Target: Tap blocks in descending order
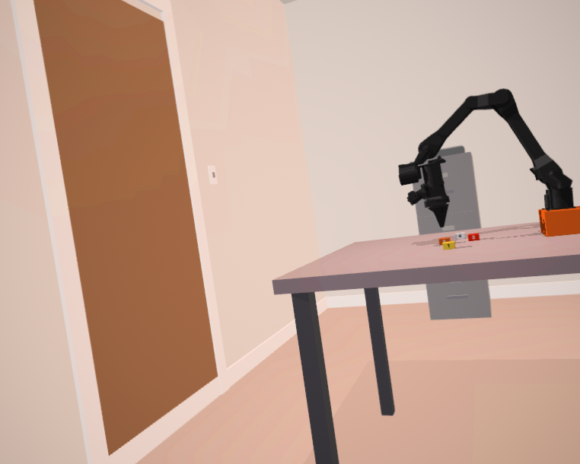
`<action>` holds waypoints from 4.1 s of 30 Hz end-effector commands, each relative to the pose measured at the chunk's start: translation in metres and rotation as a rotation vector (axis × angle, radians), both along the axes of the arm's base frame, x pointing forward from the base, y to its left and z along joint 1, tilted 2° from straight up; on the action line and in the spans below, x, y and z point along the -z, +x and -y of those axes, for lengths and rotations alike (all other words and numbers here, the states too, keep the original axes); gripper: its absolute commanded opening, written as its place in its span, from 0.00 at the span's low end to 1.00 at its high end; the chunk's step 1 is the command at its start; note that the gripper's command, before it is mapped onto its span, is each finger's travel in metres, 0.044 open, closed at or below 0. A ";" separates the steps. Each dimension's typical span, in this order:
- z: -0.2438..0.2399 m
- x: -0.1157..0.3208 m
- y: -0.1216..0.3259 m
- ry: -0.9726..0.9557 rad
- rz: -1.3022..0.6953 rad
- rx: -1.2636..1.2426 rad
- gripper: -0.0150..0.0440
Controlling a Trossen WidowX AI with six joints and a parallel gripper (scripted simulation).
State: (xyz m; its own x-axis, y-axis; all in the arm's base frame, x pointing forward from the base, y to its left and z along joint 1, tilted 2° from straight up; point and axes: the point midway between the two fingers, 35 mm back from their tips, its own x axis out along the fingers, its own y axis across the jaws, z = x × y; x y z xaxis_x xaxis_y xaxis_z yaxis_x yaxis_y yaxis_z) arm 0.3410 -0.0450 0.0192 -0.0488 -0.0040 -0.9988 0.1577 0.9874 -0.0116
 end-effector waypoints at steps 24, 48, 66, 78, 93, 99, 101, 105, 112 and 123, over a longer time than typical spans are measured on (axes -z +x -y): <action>0.121 -0.066 -0.059 -0.016 0.034 -0.005 0.29; 0.123 0.032 -0.061 -0.016 0.034 -0.005 0.29; 0.122 0.012 -0.061 -0.016 0.034 -0.005 0.29; 0.121 -0.069 -0.060 -0.016 0.034 -0.005 0.29; 0.021 -0.067 -0.089 -0.007 0.032 -0.005 0.29; 0.023 -0.008 -0.087 -0.007 0.032 -0.005 0.29; 0.022 0.012 -0.090 -0.007 0.032 -0.005 0.29; 0.022 0.014 -0.090 -0.007 0.032 -0.005 0.29; 0.022 0.023 -0.090 -0.007 0.032 -0.005 0.29; 0.022 0.041 -0.091 -0.007 0.032 -0.005 0.29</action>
State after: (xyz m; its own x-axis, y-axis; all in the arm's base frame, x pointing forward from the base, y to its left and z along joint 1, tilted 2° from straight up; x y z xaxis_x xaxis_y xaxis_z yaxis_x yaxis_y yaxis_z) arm 0.2525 -0.0679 -0.0150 -0.0111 -0.0131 -0.9999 0.1472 0.9890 -0.0146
